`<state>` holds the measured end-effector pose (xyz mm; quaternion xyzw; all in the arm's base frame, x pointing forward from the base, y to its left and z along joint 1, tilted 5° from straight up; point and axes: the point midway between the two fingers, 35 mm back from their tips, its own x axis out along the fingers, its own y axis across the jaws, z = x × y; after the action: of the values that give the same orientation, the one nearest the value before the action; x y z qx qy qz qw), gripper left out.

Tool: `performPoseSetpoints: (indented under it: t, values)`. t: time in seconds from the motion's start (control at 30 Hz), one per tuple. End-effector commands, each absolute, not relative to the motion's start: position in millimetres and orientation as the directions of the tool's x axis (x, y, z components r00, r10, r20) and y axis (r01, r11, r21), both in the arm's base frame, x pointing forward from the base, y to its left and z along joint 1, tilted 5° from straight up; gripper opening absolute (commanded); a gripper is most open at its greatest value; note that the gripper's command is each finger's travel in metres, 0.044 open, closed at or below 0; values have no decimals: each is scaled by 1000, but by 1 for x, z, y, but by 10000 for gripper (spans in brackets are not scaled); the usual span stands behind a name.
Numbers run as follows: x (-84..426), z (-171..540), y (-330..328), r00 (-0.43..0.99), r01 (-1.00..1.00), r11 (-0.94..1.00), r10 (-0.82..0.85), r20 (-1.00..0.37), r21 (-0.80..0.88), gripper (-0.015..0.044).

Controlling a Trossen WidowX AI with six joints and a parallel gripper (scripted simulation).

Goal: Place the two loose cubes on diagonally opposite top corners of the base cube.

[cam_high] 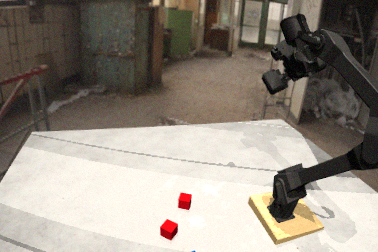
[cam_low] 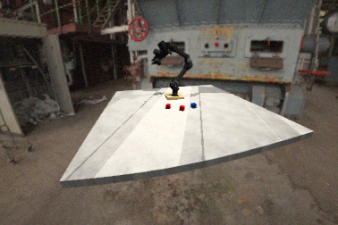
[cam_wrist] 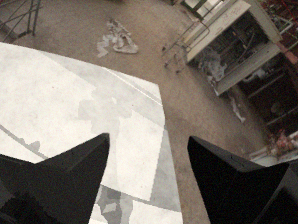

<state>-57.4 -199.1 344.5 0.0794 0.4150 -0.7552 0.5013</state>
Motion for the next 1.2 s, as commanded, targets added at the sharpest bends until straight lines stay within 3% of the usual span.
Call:
performPoseSetpoints:
  t: [0.0, 0.27, 0.5, 0.67, 0.87, 1.0, 1.17]
  values:
    - [-23, 320, -224, -365, 781, 143, -686, -629, -608, 265]
    - [65, 268, -250, -130, 432, 692, -587, -799, -578, 265]
    - [142, 219, -239, -1, -55, 912, -406, -914, -406, 265]
    - [191, 184, -213, 34, -412, 879, -248, -968, -240, 265]
    - [239, 142, -167, 9, -758, 651, -52, -999, -41, 265]
    - [255, 124, -142, -24, -864, 501, 30, -999, 36, 265]
    - [256, 122, -139, -29, -875, 481, 40, -999, 45, 265]
